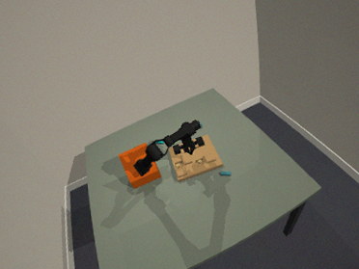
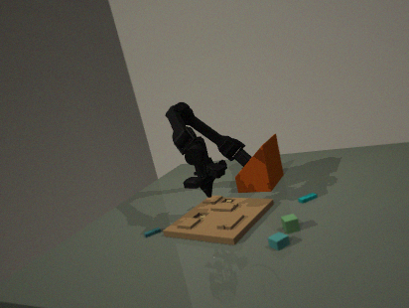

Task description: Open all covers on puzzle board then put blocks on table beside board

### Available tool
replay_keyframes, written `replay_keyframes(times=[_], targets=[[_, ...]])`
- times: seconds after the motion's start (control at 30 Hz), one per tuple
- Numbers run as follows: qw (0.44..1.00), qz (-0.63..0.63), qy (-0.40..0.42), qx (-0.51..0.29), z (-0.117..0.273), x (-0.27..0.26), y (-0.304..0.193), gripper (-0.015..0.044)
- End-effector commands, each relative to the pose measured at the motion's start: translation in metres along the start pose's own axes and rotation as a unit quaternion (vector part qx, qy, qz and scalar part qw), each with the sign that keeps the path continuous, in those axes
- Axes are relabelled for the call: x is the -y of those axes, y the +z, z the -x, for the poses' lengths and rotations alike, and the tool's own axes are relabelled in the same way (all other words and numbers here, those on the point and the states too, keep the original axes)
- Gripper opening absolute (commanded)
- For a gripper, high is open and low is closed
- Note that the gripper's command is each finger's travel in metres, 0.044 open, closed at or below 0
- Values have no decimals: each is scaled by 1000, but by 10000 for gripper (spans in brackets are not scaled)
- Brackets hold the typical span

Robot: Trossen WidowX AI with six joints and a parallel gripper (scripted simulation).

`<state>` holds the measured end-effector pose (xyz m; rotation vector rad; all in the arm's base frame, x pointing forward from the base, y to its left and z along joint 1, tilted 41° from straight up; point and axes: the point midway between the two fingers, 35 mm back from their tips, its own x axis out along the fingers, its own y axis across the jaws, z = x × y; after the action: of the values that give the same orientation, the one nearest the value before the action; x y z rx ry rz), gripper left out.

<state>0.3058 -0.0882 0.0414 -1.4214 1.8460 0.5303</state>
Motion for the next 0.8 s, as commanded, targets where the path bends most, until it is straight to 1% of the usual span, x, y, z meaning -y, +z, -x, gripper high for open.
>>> replay_keyframes(times=[0.0, 0.77], targets=[[1000, 4, 0, 3, 1, 1, 1, 0], [1000, 4, 0, 3, -1, 1, 1, 0]])
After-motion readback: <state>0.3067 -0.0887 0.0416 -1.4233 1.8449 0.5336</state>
